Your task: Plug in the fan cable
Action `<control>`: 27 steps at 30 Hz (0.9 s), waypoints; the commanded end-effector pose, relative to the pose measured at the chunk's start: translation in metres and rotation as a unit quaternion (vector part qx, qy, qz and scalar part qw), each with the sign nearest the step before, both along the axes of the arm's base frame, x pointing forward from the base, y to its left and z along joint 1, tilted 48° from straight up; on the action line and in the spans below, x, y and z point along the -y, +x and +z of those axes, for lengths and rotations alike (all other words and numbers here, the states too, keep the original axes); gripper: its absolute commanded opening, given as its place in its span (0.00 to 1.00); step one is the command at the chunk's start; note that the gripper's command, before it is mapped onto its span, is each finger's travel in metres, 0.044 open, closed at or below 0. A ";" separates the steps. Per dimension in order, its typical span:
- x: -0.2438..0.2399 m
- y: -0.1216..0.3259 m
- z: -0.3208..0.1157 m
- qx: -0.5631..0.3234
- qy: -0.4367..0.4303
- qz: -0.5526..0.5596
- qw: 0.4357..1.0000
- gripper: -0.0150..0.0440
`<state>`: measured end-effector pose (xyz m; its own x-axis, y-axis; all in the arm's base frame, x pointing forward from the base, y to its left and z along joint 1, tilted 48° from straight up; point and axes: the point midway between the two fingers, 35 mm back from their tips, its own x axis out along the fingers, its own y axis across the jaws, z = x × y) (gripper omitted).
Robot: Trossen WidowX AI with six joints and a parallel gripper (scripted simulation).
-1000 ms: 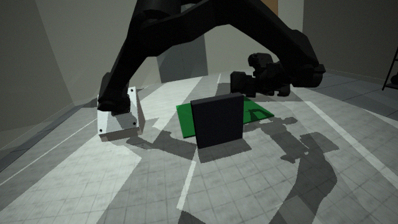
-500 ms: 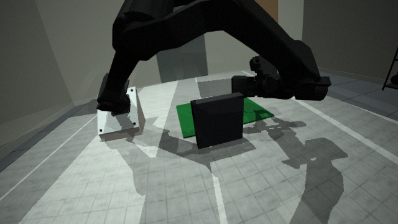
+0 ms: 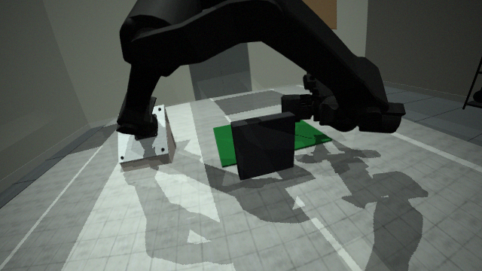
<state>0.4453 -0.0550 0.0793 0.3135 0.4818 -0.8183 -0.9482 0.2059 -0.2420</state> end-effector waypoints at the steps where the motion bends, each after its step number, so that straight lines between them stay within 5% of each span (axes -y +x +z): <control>1: -0.004 0.000 0.001 -0.005 -0.003 -0.001 1.000 0.25; 27: -0.003 0.001 0.000 -0.001 -0.003 0.002 1.000 0.25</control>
